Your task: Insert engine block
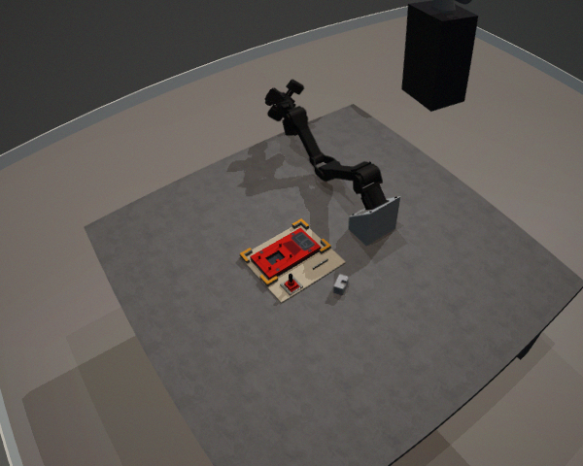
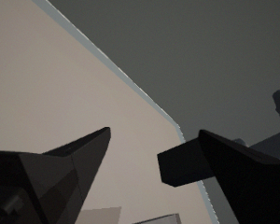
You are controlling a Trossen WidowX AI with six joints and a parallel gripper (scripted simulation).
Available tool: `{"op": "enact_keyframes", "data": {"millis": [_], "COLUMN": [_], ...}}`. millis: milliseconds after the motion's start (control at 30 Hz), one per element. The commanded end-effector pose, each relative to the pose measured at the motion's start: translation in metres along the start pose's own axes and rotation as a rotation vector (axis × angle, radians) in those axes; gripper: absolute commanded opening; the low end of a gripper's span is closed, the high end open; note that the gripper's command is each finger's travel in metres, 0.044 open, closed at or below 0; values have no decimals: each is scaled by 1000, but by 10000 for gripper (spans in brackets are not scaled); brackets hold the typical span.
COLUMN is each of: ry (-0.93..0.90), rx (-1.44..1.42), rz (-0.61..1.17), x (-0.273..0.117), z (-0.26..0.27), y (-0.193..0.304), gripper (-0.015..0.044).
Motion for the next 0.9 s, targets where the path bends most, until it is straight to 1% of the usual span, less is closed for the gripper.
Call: {"op": "enact_keyframes", "data": {"millis": [0, 33, 100, 233, 433, 667, 867], "ry": [0, 4, 38, 141, 274, 448, 603], "rx": [0, 1, 7, 25, 50, 65, 76], "rz": [0, -2, -14, -54, -155, -283, -398], "x": [0, 0, -1, -7, -24, -59, -99], "z": [0, -2, -15, -55, -118, -195, -256], "y": [0, 0, -2, -8, -35, -66, -90], "gripper": [426, 440, 440, 440, 440, 440, 440]}}
Point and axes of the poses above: the point midway between the two fingers, 35 mm back from their tips, its own x axis out along the fingers, its own z axis across the jaws, y = z × x, the point moved 3 cm from there along -x, back along the fingers, and after that the axes turned 13 degrees about -x, right-handed, at the moved point
